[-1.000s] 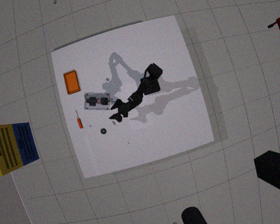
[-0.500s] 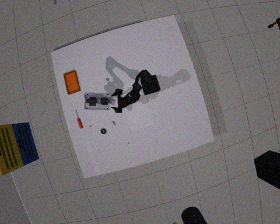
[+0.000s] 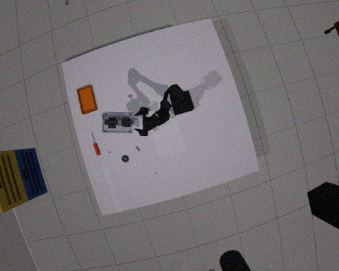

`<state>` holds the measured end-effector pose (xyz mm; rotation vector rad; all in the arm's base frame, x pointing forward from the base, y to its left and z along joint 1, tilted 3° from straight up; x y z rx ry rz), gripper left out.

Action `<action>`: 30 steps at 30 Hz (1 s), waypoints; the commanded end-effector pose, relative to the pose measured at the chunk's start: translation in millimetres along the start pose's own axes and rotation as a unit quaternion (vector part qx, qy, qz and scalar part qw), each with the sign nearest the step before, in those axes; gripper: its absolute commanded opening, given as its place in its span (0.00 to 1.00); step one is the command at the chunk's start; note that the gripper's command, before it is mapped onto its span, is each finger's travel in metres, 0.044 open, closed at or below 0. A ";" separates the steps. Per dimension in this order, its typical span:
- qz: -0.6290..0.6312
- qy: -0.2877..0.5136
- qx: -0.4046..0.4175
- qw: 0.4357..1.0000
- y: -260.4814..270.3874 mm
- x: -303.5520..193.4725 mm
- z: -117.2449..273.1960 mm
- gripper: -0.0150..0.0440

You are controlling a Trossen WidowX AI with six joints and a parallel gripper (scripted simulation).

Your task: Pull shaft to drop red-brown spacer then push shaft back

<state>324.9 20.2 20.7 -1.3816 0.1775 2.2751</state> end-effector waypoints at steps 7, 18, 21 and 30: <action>0.002 0.001 0.002 1.000 0.8 -0.4 -0.1 1.00; 0.003 -0.005 0.003 1.000 -0.6 0.3 -2.3 1.00; 0.007 -0.039 0.007 0.999 -7.8 3.2 -13.2 1.00; -0.031 -0.213 0.049 0.975 -21.7 2.6 -43.2 1.00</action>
Point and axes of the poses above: the point midway between the two fingers, 35 mm back from their tips, its own z axis back along the fingers, its own y axis across the jaws, x = y × z, the point moved 1 cm from there along z, back along the fingers, and after that the axes turned 11 degrees about -z, right-handed, at the moved point
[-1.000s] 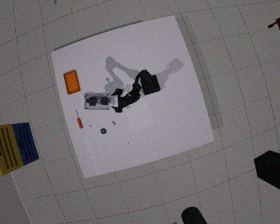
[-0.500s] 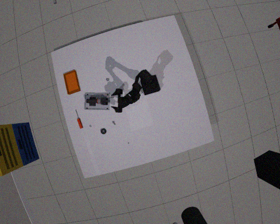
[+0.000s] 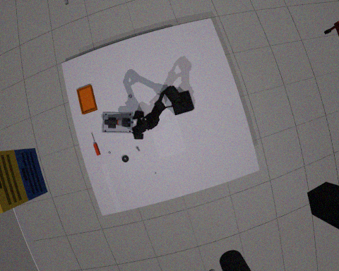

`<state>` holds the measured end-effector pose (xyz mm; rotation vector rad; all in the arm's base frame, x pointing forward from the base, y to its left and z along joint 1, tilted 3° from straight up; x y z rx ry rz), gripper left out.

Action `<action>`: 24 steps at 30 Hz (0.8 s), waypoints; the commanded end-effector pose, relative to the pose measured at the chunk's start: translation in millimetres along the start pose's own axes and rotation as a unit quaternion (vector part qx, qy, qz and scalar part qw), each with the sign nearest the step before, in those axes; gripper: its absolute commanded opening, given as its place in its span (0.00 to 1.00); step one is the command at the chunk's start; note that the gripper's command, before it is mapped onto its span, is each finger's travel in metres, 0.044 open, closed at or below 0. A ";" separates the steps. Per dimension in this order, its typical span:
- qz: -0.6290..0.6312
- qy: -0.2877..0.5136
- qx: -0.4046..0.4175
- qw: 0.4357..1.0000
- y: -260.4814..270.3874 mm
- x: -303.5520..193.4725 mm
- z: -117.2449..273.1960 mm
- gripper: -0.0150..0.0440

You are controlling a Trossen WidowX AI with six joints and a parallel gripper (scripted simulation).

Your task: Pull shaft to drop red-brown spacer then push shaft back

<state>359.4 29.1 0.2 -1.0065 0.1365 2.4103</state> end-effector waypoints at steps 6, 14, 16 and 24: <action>-0.040 -0.187 0.056 0.980 -1.6 -27.6 -5.7 1.00; -0.003 -0.327 0.076 0.942 7.3 -62.6 15.2 1.00; 0.003 -0.348 0.075 0.934 9.2 -68.0 20.0 1.00; 0.004 -0.351 0.074 0.933 9.5 -68.7 20.7 1.00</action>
Point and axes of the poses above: the point midway between the two fingers, 35 mm back from their tips, its own z axis back along the fingers, its own y axis across the jaws, x = y × z, the point moved 1 cm from there along z, back along the fingers, and after that the axes turned 11 degrees about -z, right-handed, at the moved point
